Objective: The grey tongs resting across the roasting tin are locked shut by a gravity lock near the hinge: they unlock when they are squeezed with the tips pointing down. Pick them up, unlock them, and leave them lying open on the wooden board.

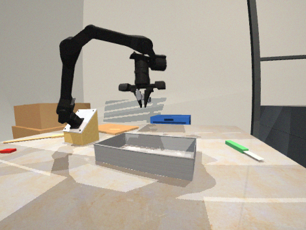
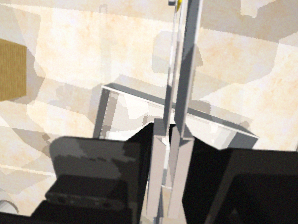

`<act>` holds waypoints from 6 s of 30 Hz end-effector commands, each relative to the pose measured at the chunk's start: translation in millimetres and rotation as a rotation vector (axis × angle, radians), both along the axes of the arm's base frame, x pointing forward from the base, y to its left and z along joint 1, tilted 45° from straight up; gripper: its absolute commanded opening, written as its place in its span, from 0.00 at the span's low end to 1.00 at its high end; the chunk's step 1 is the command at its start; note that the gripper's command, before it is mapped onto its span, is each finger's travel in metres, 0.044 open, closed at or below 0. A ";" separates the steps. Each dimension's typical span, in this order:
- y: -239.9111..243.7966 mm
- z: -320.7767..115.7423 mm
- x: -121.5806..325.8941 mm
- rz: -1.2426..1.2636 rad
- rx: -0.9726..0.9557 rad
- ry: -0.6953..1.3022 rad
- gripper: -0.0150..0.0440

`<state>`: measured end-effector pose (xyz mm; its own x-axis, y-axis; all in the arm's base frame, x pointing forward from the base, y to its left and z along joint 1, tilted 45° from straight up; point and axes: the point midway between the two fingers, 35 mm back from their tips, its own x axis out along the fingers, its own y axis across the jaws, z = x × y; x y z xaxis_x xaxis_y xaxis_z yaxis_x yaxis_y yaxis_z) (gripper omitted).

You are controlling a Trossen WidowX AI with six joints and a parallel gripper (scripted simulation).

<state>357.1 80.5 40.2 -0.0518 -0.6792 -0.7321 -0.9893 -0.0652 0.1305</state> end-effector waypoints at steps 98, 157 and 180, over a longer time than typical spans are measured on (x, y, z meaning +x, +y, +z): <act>201.8 -199.0 -384.1 0.471 0.491 1.148 0.00; 198.6 -196.1 -367.9 0.173 0.931 1.273 0.00; 214.8 -187.7 -393.1 0.739 0.188 0.929 0.00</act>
